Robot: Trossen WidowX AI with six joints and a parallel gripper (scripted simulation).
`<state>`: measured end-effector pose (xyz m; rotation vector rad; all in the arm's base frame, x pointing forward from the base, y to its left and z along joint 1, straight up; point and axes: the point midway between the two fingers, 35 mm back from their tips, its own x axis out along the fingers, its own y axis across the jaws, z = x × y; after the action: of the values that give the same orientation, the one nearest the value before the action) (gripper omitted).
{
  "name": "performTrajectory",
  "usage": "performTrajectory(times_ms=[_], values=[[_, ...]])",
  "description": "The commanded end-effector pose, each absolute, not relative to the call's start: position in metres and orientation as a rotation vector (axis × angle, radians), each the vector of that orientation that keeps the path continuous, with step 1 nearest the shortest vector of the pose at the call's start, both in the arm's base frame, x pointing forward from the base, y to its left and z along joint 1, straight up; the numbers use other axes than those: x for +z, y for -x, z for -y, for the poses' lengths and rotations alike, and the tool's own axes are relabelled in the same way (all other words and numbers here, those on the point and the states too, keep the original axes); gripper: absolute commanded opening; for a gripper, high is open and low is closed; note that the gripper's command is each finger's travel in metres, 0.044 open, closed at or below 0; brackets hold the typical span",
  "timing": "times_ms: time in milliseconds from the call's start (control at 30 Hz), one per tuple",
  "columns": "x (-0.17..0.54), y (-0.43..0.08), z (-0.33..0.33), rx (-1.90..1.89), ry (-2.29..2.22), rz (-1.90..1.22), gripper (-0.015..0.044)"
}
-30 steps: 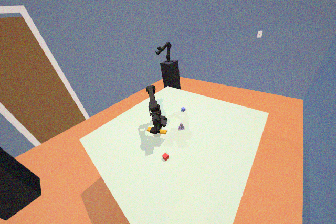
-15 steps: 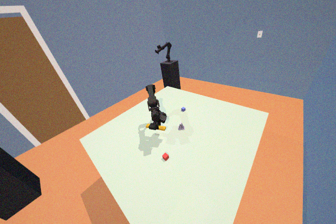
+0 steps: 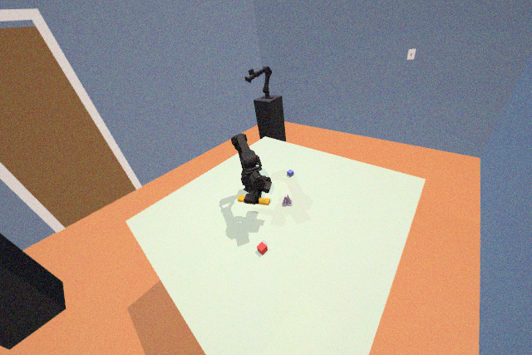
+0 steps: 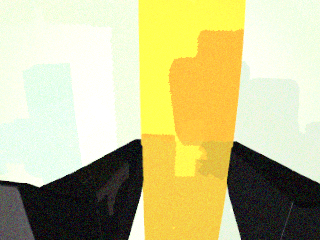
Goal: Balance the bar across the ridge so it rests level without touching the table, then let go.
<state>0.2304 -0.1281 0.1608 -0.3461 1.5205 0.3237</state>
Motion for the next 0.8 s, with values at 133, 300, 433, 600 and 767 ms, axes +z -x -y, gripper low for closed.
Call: performTrajectory(times_ms=[133,300,433,600,767], values=[[0.162,-0.249,0.109,0.338,0.364,-1.520,0.0000],[0.163,-0.259,0.094,0.351,0.375,-1.516,0.0000],[0.163,-0.267,0.083,0.361,0.384,-1.514,0.0000],[0.163,-0.276,0.067,0.375,0.396,-1.510,0.0000],[0.164,-0.284,0.051,0.388,0.407,-1.507,0.0000]])
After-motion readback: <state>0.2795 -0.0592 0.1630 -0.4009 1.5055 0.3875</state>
